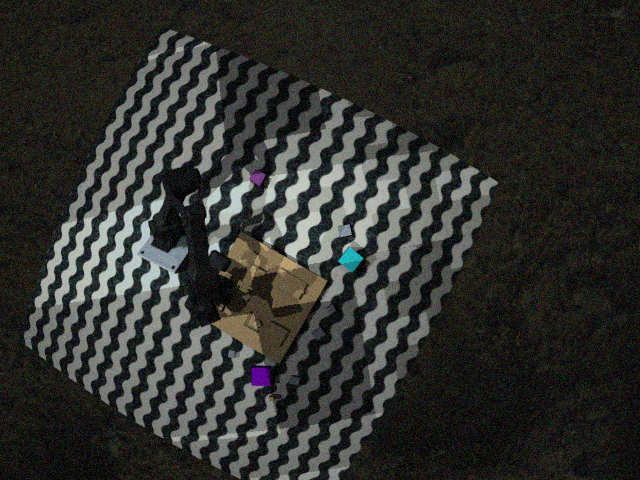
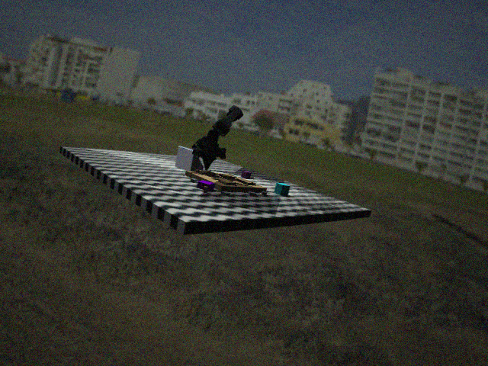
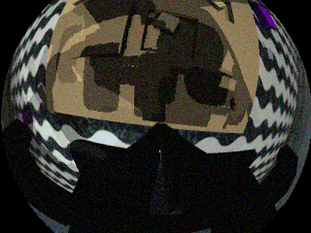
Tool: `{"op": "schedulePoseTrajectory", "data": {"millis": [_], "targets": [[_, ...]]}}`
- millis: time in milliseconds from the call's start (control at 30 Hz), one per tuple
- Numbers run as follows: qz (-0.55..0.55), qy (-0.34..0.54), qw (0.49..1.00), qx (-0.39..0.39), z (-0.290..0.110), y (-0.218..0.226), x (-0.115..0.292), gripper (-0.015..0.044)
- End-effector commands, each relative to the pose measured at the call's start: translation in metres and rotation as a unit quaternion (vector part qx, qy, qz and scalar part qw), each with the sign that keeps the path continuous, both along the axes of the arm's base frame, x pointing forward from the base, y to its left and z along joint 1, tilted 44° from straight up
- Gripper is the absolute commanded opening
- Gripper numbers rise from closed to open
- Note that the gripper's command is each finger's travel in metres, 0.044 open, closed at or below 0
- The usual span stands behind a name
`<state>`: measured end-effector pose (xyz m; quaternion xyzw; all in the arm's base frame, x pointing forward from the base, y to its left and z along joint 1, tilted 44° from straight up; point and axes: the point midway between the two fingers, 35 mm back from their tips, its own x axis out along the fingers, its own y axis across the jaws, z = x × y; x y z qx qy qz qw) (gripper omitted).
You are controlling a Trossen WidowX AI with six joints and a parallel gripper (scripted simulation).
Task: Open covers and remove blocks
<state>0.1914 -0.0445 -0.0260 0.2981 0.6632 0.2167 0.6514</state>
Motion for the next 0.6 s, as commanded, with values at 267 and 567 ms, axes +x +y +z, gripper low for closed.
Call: {"op": "schedulePoseTrajectory", "data": {"millis": [267, 567], "targets": [[-0.001, 0.005, 1.000, 0.005, -0.0065, 0.0100, -0.0036, 0.0000], [-0.001, 0.005, 1.000, 0.005, -0.0065, 0.0100, -0.0036, 0.0000]]}}
